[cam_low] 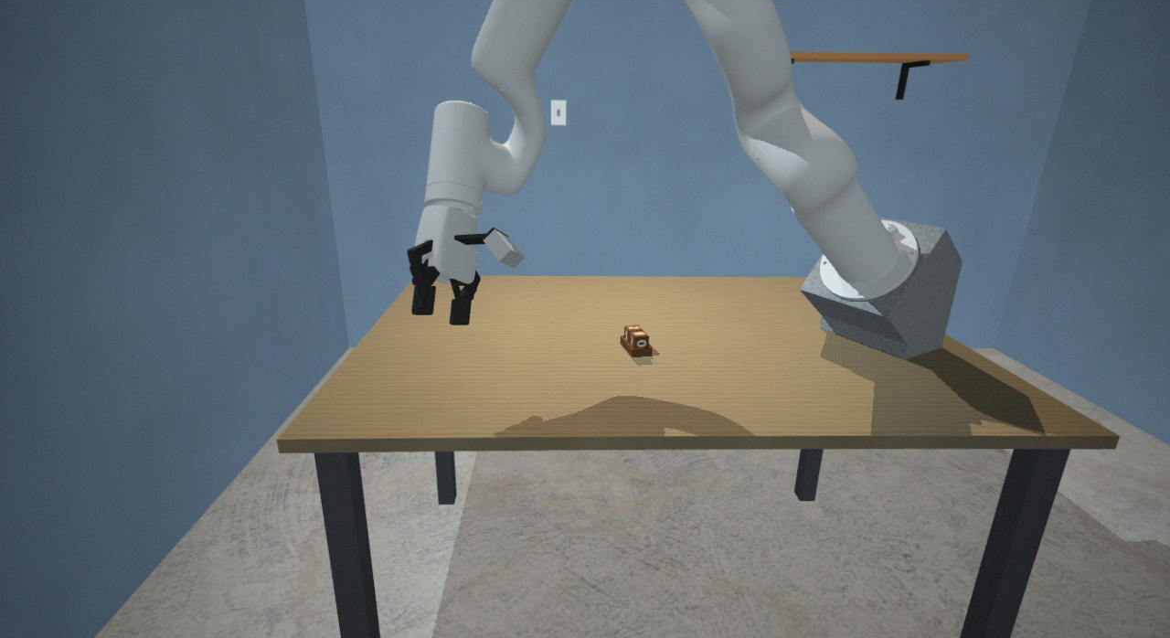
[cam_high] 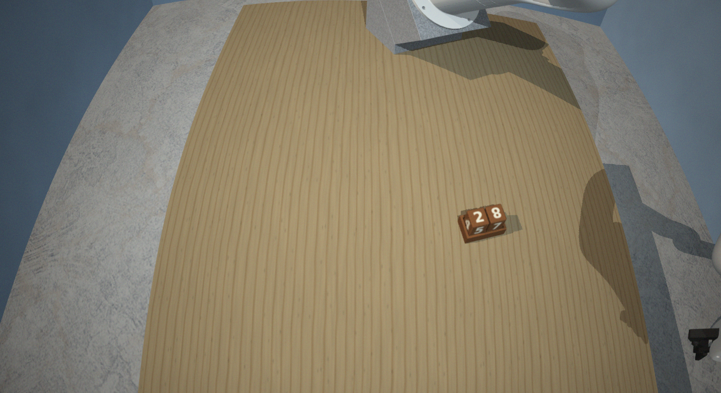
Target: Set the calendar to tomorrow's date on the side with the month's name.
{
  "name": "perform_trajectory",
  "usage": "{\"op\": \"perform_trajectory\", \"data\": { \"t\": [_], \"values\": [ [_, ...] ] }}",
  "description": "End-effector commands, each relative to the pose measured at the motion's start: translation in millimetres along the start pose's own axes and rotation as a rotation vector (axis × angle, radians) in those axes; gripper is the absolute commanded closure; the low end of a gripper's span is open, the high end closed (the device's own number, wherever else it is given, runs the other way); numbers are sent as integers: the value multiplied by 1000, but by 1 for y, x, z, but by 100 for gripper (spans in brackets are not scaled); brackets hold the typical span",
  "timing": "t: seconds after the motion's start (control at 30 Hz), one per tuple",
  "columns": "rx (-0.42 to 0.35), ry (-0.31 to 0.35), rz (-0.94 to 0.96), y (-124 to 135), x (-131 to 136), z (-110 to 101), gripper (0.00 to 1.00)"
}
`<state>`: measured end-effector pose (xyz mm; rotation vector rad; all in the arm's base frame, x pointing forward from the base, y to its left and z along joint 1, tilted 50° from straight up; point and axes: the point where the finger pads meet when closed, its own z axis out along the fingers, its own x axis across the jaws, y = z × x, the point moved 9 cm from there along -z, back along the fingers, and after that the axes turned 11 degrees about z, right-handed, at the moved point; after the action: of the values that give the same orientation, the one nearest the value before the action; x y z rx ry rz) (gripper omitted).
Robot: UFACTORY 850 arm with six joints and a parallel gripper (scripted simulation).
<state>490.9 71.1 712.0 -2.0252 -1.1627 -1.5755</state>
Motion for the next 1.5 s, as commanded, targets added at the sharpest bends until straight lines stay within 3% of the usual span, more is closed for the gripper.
{"op": "perform_trajectory", "data": {
  "t": [0.0,0.03,0.07,0.17,0.2,0.23,0.3,0.37,0.53,0.6,0.7,0.77,0.87,0.97,1.0,1.2,1.37,1.47],
  "values": [
    [-92,-24,65,23,-7,-35,0],
    [-139,-33,98,32,-10,-52,0],
    [-139,-33,98,32,-10,-52,0],
    [-232,-46,161,48,-17,-86,0],
    [-232,-46,161,48,-17,-86,0],
    [-239,-61,192,47,-37,-86,0],
    [-239,-61,192,47,-37,-86,0],
    [-255,-88,253,45,-74,-88,0],
    [-270,-113,313,40,-109,-90,0],
    [-285,-137,370,33,-142,-93,0],
    [-292,-148,398,29,-158,-95,0],
    [-306,-168,452,21,-188,-98,0],
    [-306,-168,452,21,-188,-98,0],
    [-326,-195,529,5,-229,-103,0],
    [-326,-195,529,5,-229,-103,0],
    [-355,-233,642,-23,-286,-111,0],
    [-374,-256,718,-46,-321,-116,0],
    [-378,-261,735,-51,-329,-117,0]
  ]
}}
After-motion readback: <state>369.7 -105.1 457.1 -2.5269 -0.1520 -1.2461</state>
